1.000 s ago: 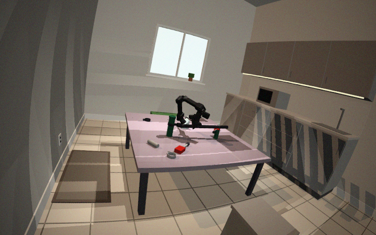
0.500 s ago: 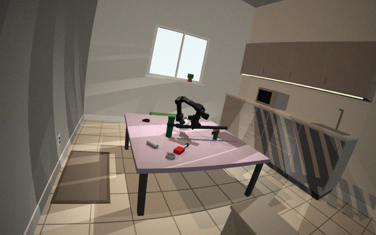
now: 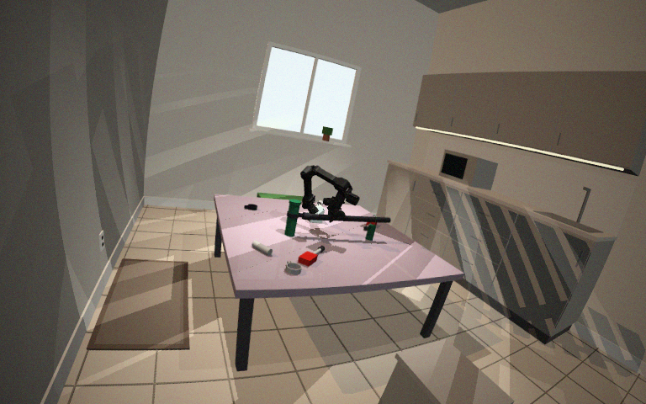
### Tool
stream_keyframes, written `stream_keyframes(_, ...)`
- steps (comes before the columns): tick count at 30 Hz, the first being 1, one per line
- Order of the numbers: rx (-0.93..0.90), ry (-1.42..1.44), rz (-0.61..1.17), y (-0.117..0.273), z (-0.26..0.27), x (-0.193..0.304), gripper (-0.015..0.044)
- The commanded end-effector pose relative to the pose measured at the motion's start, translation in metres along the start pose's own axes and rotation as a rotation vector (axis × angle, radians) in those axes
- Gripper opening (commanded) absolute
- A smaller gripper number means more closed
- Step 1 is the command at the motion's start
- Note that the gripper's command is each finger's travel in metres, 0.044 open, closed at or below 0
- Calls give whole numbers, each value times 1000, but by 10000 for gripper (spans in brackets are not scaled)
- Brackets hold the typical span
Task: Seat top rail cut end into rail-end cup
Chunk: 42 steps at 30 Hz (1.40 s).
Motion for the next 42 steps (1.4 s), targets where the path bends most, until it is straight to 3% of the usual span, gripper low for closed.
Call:
stream_keyframes(1, -8, 0, -8, 2, 0, -1, 0)
stream_keyframes(42, 4, 0, -11, 2, 1, -4, 0)
Point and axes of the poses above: the point midway between the two fingers, 35 mm back from their tips, its own y axis back along the fingers, its own z axis across the jaws, x = y × z, the point moved 10 cm from there along y, back along the fingers, and after that the axes turned 2 degrees about -y, right-handed, at the moved point
